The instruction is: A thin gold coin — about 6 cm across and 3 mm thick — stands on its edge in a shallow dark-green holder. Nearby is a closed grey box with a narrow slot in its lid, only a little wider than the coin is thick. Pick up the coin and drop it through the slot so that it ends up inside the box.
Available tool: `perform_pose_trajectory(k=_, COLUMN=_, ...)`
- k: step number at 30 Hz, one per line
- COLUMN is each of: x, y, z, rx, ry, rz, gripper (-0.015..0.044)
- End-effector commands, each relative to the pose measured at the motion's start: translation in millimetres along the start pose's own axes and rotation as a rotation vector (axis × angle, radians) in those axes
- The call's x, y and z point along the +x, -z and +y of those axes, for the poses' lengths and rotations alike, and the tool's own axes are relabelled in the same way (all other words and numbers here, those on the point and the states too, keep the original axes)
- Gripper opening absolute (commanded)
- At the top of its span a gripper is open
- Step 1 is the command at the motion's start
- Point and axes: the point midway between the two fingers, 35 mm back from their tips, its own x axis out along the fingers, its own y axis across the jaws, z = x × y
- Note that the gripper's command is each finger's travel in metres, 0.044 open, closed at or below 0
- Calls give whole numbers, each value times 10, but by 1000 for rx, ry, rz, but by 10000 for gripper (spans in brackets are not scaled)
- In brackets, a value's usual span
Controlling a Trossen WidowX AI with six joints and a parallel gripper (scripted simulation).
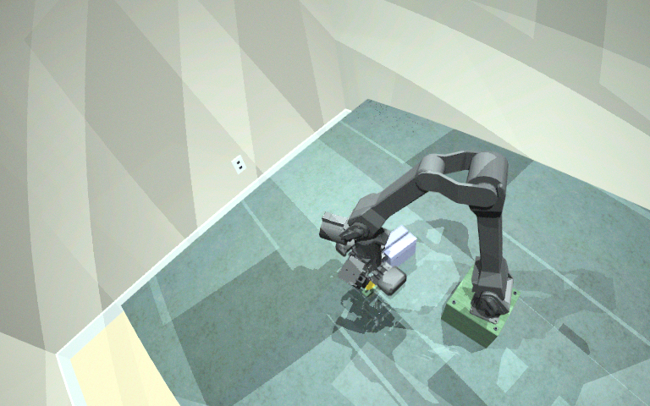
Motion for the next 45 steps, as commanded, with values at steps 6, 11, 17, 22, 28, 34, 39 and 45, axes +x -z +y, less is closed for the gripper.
perform_pose_trajectory(k=6, x=171, y=24, z=27, rx=-3, ry=-7, rz=8, gripper=161)
perform_pose_trajectory(k=11, x=250, y=28, z=33, rx=-3, ry=-7, rz=9, gripper=161)
perform_pose_trajectory(k=17, x=344, y=33, z=44, rx=-3, ry=-7, rz=9, gripper=161)
perform_pose_trajectory(k=22, x=381, y=36, z=49, rx=-3, ry=-7, rz=9, gripper=134)
perform_pose_trajectory(k=28, x=381, y=36, z=49, rx=-3, ry=-7, rz=9, gripper=0)
perform_pose_trajectory(k=34, x=381, y=36, z=49, rx=-3, ry=-7, rz=9, gripper=0)
perform_pose_trajectory(k=39, x=346, y=33, z=43, rx=-3, ry=-7, rz=9, gripper=0)
perform_pose_trajectory(k=45, x=201, y=23, z=21, rx=-3, ry=-7, rz=9, gripper=0)
